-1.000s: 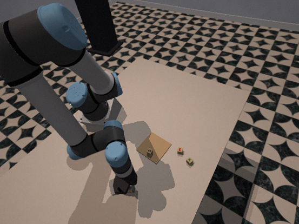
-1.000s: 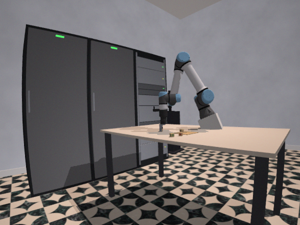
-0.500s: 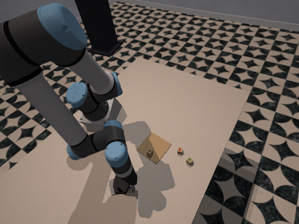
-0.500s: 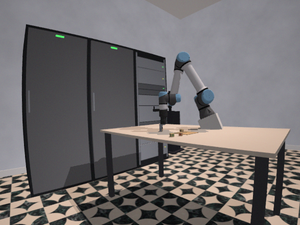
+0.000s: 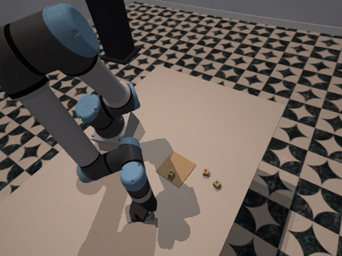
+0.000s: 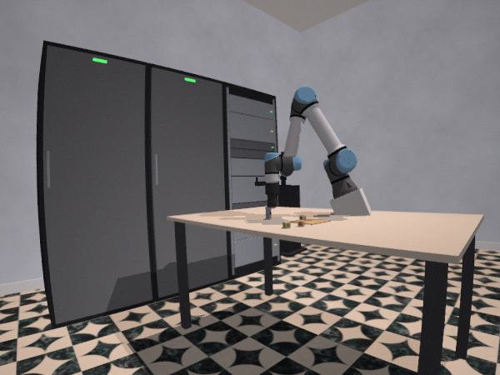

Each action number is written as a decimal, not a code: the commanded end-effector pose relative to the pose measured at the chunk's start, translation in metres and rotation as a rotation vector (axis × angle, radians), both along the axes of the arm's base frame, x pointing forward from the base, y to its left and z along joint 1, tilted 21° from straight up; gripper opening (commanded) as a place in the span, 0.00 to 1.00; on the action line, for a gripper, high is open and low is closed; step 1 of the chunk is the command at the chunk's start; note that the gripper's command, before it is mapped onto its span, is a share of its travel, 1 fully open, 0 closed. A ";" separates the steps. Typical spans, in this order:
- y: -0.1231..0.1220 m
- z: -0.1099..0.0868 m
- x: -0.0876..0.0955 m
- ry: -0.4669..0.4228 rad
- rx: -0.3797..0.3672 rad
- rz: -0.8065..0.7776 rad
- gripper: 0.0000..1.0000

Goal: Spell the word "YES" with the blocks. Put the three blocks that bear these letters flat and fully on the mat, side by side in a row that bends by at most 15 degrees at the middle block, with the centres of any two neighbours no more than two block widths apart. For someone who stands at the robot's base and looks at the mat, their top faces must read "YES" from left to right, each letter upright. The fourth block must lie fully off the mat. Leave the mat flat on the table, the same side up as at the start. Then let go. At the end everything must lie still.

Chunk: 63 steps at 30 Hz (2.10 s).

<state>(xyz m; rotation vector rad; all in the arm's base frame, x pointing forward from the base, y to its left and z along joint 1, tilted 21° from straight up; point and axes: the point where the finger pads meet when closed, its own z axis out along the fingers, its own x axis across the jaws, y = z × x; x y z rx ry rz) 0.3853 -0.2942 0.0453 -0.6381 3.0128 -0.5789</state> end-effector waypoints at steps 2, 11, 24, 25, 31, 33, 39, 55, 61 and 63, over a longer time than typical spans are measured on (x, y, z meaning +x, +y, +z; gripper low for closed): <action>0.001 -0.002 -0.001 0.001 0.003 0.000 0.49; 0.004 0.012 0.000 -0.002 -0.001 0.002 0.49; 0.021 0.057 -0.004 -0.003 -0.003 0.002 0.49; 0.022 0.061 -0.004 -0.003 -0.003 0.002 0.49; 0.029 0.078 -0.006 -0.003 -0.003 0.002 0.49; 0.031 0.085 -0.006 -0.003 -0.003 0.002 0.49; 0.035 0.095 -0.007 -0.003 -0.002 0.002 0.49; 0.036 0.093 -0.008 0.001 0.001 0.002 0.49; 0.037 0.092 -0.007 0.006 0.000 0.018 0.49; 0.038 0.092 -0.007 0.010 0.000 0.027 0.49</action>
